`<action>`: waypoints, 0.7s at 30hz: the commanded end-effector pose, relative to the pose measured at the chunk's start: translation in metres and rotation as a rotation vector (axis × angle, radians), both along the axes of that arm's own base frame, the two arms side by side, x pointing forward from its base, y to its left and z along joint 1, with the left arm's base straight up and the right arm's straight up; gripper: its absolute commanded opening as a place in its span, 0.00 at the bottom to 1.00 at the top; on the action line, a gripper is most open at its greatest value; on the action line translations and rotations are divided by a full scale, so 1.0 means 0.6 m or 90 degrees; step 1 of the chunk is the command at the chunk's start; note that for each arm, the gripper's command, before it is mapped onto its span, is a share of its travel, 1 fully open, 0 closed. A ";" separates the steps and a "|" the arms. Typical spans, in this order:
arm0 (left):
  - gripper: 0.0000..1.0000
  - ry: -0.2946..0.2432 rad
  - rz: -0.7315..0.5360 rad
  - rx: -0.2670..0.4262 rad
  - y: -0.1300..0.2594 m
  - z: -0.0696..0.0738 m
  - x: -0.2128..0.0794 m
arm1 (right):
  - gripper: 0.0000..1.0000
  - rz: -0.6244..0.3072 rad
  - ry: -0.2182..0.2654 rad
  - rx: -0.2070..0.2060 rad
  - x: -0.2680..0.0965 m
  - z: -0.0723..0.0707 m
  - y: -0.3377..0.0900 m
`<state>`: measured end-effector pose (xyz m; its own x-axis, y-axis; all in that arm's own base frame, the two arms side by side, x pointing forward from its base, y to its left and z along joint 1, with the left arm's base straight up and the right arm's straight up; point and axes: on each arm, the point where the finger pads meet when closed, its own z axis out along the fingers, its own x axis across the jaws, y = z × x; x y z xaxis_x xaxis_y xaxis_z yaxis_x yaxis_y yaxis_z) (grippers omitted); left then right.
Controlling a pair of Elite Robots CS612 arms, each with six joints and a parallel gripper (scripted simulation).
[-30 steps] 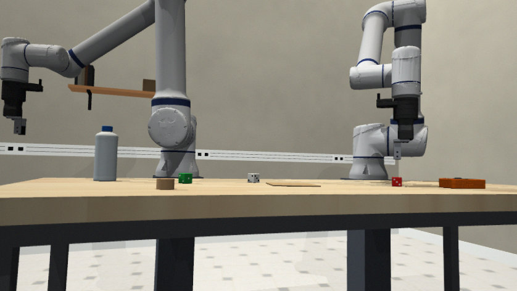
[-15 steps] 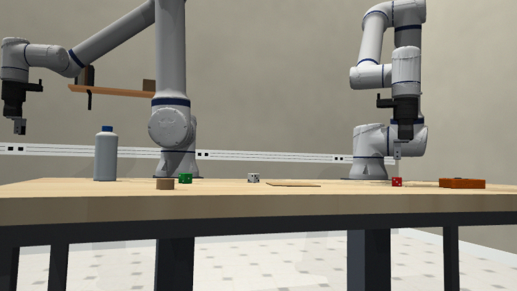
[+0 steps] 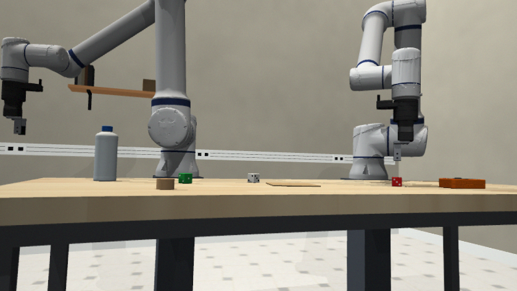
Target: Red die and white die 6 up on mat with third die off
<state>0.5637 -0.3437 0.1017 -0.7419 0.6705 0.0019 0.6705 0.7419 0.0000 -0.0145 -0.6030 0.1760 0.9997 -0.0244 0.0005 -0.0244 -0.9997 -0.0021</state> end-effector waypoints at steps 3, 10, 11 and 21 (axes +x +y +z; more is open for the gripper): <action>0.87 -0.001 0.000 -0.001 -0.001 -0.007 0.001 | 1.00 0.000 0.000 -0.001 0.000 0.002 -0.001; 0.87 -0.001 0.000 -0.001 -0.001 -0.021 0.001 | 1.00 0.000 0.000 -0.001 0.000 0.002 -0.001; 0.87 -0.001 0.000 -0.001 -0.001 -0.024 0.001 | 1.00 0.000 0.000 -0.001 0.000 0.002 -0.001; 0.87 -0.001 0.000 -0.001 -0.002 -0.045 0.000 | 1.00 0.000 0.000 -0.001 0.000 0.002 -0.001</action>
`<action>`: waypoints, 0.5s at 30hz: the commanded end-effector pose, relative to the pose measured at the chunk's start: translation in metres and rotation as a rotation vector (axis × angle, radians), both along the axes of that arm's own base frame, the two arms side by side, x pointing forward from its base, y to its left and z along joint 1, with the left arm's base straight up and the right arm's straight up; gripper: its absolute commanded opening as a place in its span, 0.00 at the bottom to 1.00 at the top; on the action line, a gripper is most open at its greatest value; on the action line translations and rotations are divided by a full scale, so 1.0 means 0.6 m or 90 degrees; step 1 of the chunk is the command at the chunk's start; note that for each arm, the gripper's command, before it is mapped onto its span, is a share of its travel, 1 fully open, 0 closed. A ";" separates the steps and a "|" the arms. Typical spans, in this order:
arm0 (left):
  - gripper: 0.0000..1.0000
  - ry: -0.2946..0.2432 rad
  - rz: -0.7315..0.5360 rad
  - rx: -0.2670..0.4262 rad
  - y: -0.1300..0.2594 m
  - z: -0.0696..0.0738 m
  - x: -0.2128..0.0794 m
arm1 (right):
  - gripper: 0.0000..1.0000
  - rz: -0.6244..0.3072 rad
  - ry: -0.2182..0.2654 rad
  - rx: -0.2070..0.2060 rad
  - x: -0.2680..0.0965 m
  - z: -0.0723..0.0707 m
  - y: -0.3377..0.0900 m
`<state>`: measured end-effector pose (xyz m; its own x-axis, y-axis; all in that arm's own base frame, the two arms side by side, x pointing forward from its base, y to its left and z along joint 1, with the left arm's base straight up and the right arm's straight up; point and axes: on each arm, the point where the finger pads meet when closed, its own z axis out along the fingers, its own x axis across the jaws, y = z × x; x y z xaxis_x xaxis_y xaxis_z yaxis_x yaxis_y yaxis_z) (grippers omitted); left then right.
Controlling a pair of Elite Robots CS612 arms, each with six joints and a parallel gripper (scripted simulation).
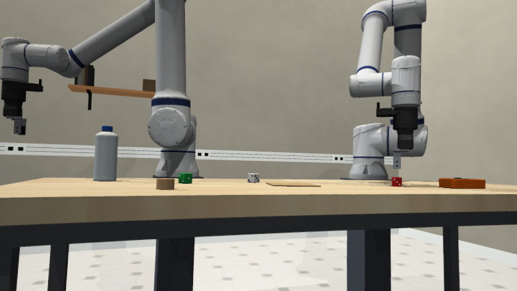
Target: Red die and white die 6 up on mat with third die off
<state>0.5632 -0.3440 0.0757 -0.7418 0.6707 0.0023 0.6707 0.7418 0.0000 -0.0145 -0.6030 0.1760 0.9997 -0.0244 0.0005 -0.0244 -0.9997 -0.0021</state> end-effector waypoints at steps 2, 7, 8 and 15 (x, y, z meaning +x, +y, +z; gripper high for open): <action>0.87 -0.001 0.000 -0.001 -0.001 -0.007 0.001 | 1.00 0.000 0.000 -0.001 0.000 0.002 -0.001; 0.87 -0.001 0.000 -0.001 -0.001 -0.018 0.001 | 1.00 0.000 0.000 -0.001 0.000 0.002 -0.001; 0.87 -0.001 0.000 -0.001 -0.001 -0.020 0.001 | 1.00 0.000 0.000 -0.001 0.000 0.002 -0.001; 0.87 -0.001 0.000 -0.001 -0.001 -0.030 0.001 | 1.00 0.000 0.000 -0.001 0.000 0.002 -0.001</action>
